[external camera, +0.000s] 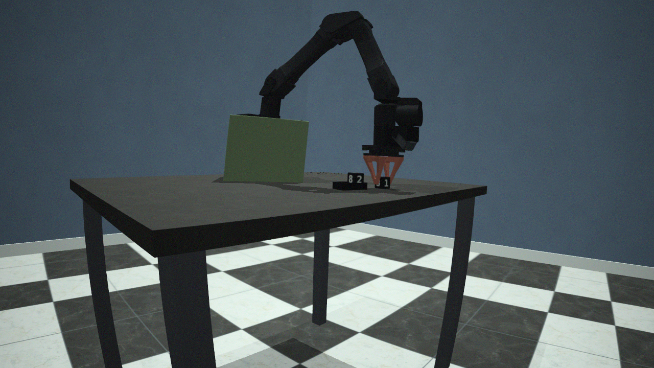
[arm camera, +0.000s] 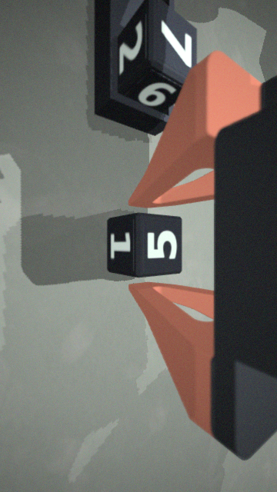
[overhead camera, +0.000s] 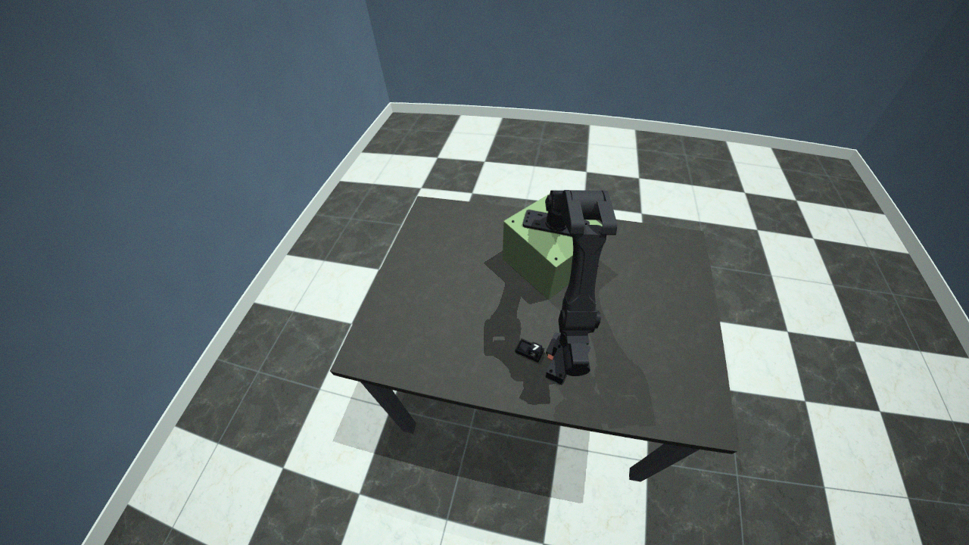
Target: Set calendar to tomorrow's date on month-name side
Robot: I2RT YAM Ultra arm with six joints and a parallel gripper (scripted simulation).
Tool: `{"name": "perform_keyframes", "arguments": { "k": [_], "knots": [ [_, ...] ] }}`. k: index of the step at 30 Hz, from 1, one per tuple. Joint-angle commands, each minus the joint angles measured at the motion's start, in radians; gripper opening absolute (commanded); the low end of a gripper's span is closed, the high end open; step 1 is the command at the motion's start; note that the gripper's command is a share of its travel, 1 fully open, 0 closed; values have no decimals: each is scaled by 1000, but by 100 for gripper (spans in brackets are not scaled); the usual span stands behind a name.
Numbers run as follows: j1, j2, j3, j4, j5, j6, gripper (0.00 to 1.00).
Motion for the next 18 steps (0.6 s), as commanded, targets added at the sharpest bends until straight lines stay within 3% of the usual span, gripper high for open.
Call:
{"name": "perform_keyframes", "arguments": {
  "k": [1, 11, 18],
  "knots": [
    [-1, -8, 4, 3, 2, 0, 45],
    [-1, -16, 2, -4, 2, -1, 45],
    [-3, -84, -4, -66, 2, -3, 45]
  ]
}}
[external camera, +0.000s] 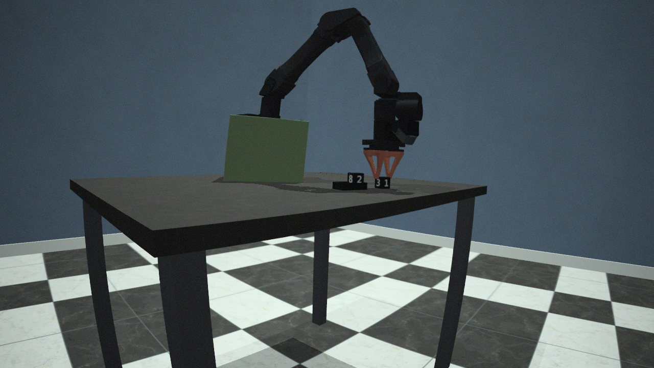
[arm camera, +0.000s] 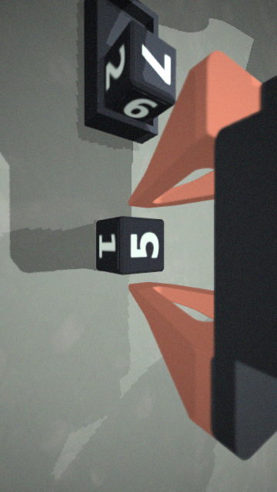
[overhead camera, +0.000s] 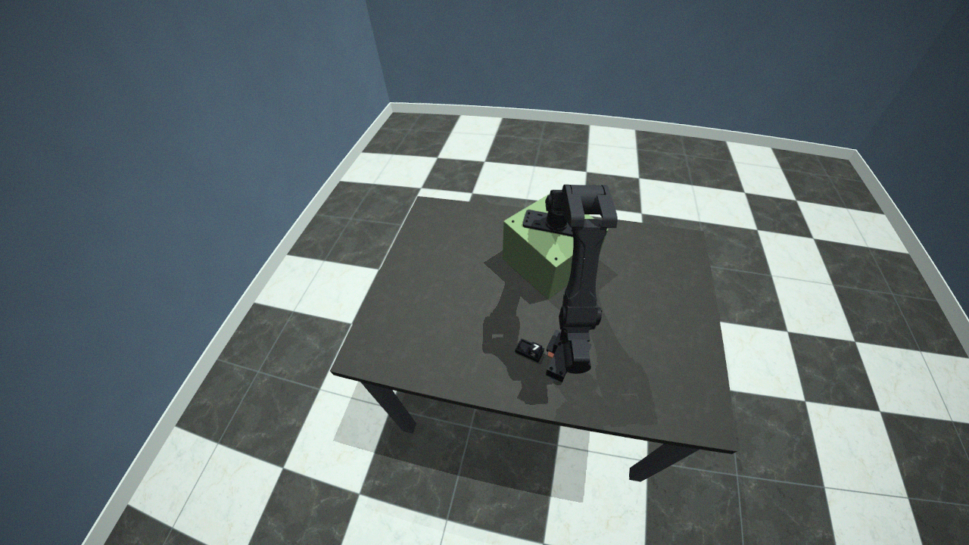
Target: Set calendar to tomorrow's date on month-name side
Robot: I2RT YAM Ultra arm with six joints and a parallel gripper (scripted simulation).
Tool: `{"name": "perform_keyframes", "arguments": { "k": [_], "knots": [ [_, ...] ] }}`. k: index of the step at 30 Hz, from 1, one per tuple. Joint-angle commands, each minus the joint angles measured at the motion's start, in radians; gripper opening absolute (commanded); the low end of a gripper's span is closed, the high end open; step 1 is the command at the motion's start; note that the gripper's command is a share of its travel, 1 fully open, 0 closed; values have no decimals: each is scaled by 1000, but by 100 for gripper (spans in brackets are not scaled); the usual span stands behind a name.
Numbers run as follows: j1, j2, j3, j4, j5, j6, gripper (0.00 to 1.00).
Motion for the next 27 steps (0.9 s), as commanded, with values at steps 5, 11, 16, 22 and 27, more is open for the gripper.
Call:
{"name": "perform_keyframes", "arguments": {
  "k": [5, 11, 16, 22, 27],
  "knots": [
    [-4, -115, 6, -109, 2, -4, 45],
    [-6, -167, 15, -169, 1, -6, 45],
    [-8, -201, 26, -214, 1, -8, 45],
    [-8, -206, 27, -221, 1, -8, 100],
    [-8, -206, 27, -221, 1, -8, 100]
  ]
}}
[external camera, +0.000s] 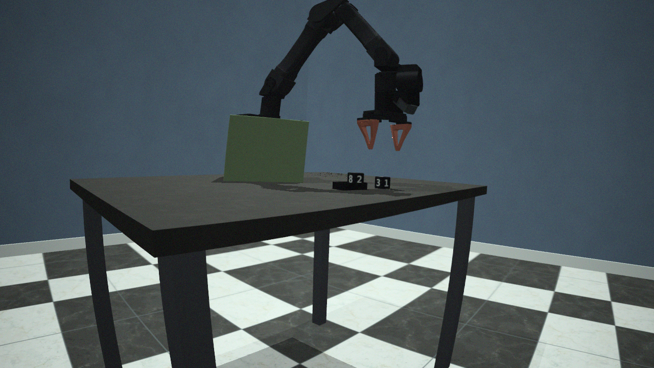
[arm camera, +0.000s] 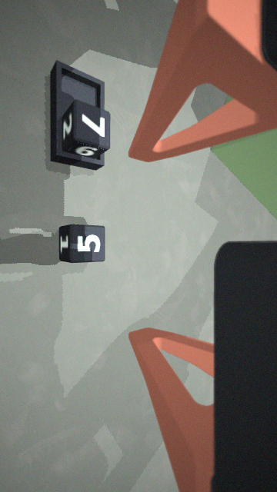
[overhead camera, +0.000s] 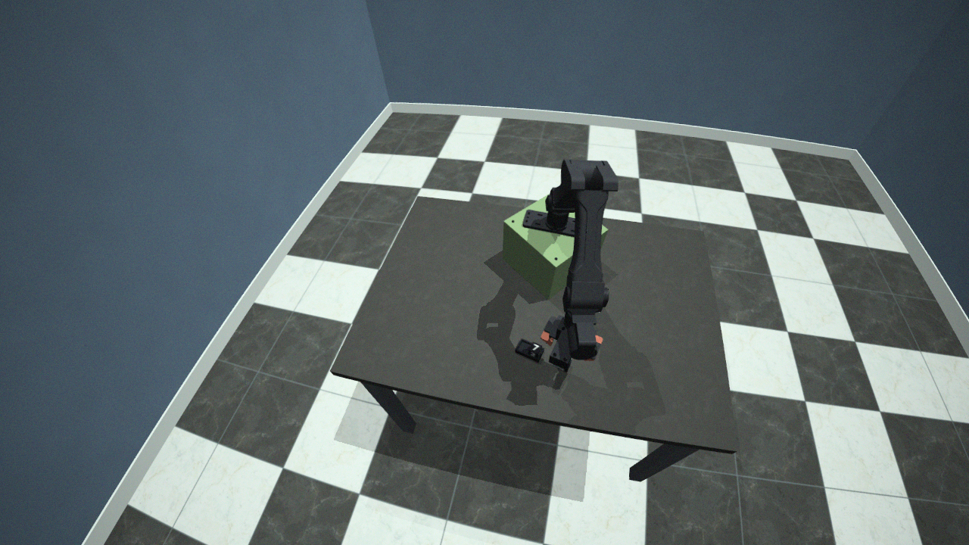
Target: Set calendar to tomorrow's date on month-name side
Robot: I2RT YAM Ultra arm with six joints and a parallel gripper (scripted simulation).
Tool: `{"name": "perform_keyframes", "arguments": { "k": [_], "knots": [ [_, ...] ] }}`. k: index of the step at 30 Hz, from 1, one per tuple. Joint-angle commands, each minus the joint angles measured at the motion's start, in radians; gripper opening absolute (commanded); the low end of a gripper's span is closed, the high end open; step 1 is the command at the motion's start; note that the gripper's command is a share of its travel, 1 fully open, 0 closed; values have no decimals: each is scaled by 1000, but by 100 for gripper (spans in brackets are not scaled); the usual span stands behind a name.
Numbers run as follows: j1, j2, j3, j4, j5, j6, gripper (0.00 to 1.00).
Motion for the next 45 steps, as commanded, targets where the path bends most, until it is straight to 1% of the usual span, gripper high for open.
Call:
{"name": "perform_keyframes", "arguments": {
  "k": [1, 16, 20, 23, 26, 29, 31, 33, 36, 37, 38, 41, 42, 43, 45],
  "knots": [
    [-1, -8, 5, -5, 1, -1, 100],
    [-1, -8, 5, -5, 1, 0, 100],
    [-1, -8, 4, -4, 1, 42, 100],
    [-1, -6, 3, -2, 1, 150, 100],
    [-1, -4, 2, 2, 1, 310, 100],
    [-1, -3, 1, 4, 1, 402, 100],
    [-1, -3, 1, 4, 1, 402, 100],
    [-1, -1, 0, 7, 1, 534, 100],
    [-1, 0, -1, 9, 1, 645, 100],
    [-1, 1, -1, 9, 1, 651, 100],
    [-1, 1, -2, 11, 1, 713, 100],
    [-1, 3, -3, 13, 1, 822, 100],
    [-1, 3, -3, 13, 1, 828, 100],
    [-1, 4, -3, 15, 1, 890, 100],
    [-1, 5, -4, 16, 1, 962, 100]
  ]
}}
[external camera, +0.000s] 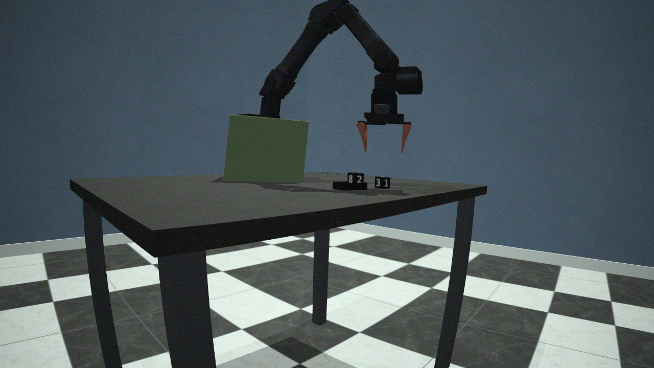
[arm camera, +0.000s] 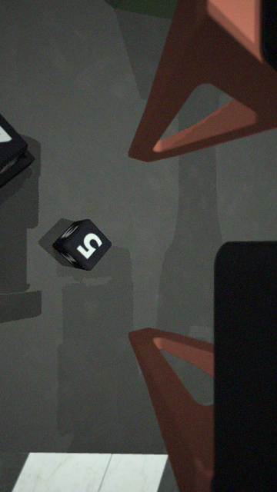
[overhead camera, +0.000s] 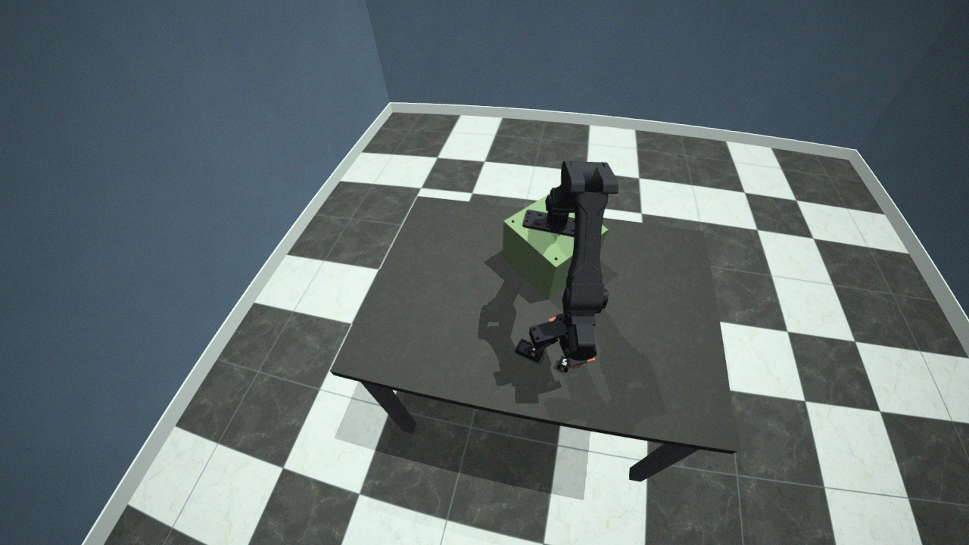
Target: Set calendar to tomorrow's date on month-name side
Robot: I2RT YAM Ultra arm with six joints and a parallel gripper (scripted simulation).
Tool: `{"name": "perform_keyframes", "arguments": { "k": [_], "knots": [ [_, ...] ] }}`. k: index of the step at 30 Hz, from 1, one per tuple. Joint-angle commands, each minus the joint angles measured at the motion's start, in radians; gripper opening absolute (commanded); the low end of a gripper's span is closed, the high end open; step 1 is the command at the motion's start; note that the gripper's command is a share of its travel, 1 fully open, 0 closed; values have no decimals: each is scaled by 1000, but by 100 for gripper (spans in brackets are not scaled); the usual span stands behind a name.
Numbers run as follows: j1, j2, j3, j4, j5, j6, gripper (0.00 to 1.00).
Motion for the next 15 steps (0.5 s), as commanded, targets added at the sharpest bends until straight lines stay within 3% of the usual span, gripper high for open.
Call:
{"name": "perform_keyframes", "arguments": {
  "k": [1, 4, 6, 15],
  "knots": [
    [-1, -7, 2, 4, 1, 191, 100],
    [-1, -7, 2, 4, 1, 195, 100],
    [-1, -5, 1, 8, 1, 335, 100],
    [-1, 0, -2, 15, 1, 653, 100]
  ]
}}
